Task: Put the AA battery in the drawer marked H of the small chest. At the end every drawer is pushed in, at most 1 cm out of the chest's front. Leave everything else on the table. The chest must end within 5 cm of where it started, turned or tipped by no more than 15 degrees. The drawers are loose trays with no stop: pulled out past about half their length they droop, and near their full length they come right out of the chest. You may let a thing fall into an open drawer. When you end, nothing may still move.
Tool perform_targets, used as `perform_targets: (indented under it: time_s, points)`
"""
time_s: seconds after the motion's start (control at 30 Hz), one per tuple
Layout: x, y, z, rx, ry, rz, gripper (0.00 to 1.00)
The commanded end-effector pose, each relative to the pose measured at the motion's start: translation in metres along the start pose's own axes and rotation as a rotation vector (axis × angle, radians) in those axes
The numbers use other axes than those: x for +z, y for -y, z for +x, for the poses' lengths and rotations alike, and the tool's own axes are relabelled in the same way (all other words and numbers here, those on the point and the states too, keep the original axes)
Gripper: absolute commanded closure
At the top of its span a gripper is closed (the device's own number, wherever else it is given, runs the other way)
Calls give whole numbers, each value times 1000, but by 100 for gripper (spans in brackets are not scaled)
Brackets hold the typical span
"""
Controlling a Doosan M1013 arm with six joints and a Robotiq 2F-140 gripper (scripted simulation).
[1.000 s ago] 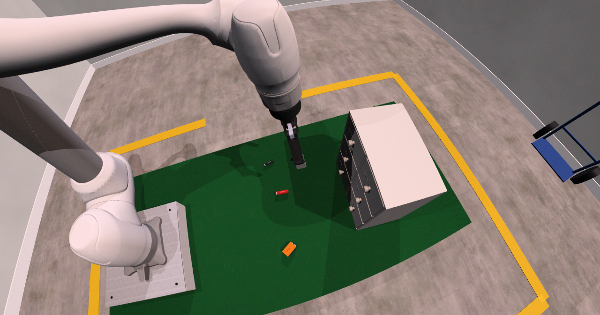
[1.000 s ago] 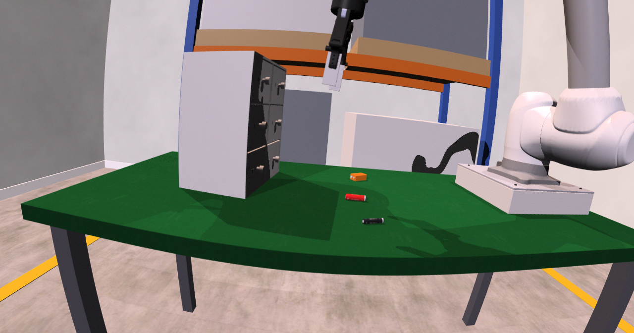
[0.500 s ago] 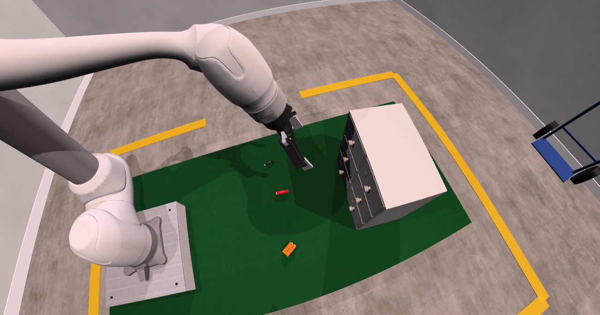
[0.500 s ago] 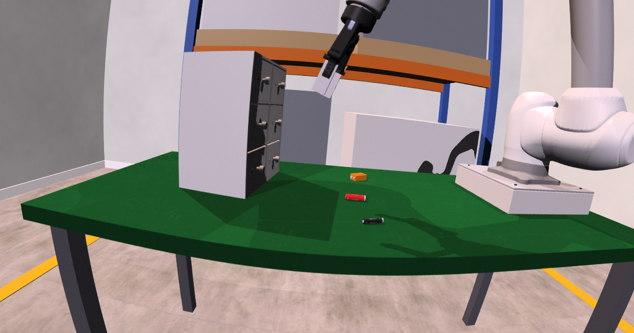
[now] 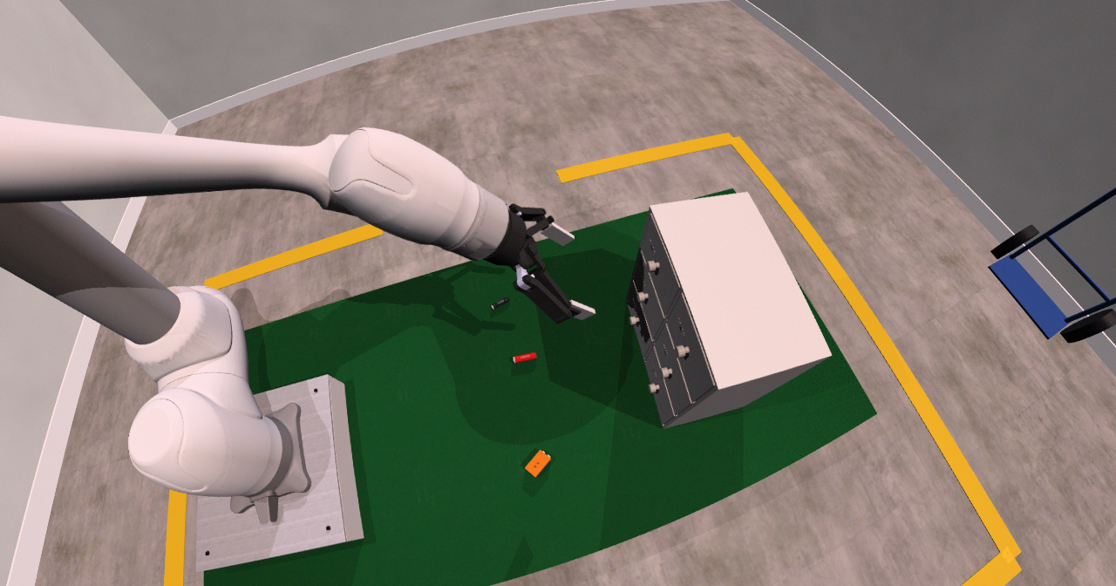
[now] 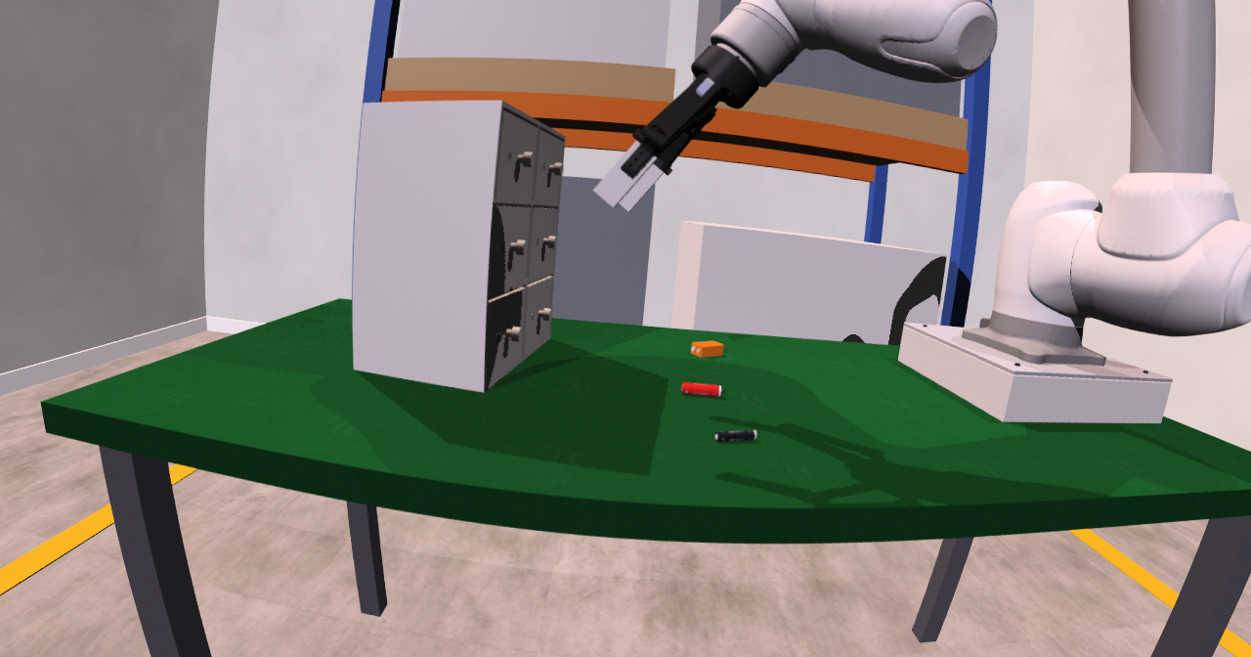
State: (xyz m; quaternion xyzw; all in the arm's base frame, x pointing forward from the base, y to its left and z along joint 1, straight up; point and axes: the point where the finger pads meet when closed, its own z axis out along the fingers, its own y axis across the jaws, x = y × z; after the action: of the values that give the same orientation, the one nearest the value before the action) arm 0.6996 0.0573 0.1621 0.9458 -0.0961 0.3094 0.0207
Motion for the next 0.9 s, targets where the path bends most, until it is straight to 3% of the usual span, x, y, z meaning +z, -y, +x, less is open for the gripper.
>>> perform_targets:
  time_s: [0.0, 0.87]
  points:
    - [6, -2, 1, 5, -75, -29, 0]
    - [25, -3, 5, 2, -266, -30, 0]
